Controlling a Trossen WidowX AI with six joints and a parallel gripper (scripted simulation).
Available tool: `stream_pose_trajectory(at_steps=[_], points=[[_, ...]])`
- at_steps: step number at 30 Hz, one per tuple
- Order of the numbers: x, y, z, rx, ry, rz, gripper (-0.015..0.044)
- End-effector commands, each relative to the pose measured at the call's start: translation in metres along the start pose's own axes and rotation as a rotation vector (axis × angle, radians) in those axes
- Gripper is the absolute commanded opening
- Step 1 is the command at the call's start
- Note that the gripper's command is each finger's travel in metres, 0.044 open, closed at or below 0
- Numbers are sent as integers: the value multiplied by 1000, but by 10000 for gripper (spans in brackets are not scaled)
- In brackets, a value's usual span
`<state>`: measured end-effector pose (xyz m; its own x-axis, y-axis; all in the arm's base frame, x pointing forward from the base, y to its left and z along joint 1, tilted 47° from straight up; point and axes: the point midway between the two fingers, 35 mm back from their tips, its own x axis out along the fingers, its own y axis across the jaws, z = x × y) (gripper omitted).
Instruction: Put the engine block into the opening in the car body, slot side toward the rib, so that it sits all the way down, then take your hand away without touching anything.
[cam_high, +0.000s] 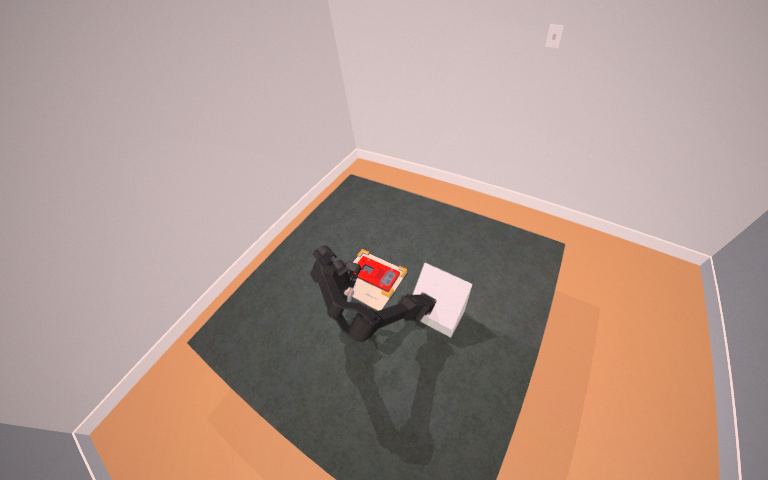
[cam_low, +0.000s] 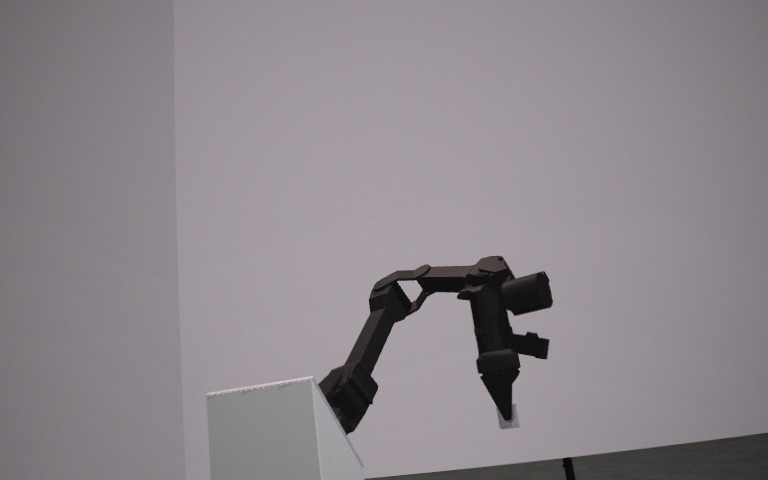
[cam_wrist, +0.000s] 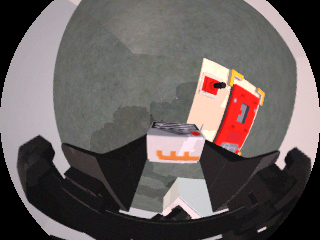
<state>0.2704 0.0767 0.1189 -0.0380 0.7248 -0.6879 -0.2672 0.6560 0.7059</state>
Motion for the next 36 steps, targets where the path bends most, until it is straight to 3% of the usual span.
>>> stream_pose_trajectory(at_steps=[1,8,26,36], points=[[-2,0,-1,1,-30,0,0],[-1,0,-4,4,-140,-5,0],[7,0,-22,7,-708,-5,0],[7,0,-23,6,-728,0,0]])
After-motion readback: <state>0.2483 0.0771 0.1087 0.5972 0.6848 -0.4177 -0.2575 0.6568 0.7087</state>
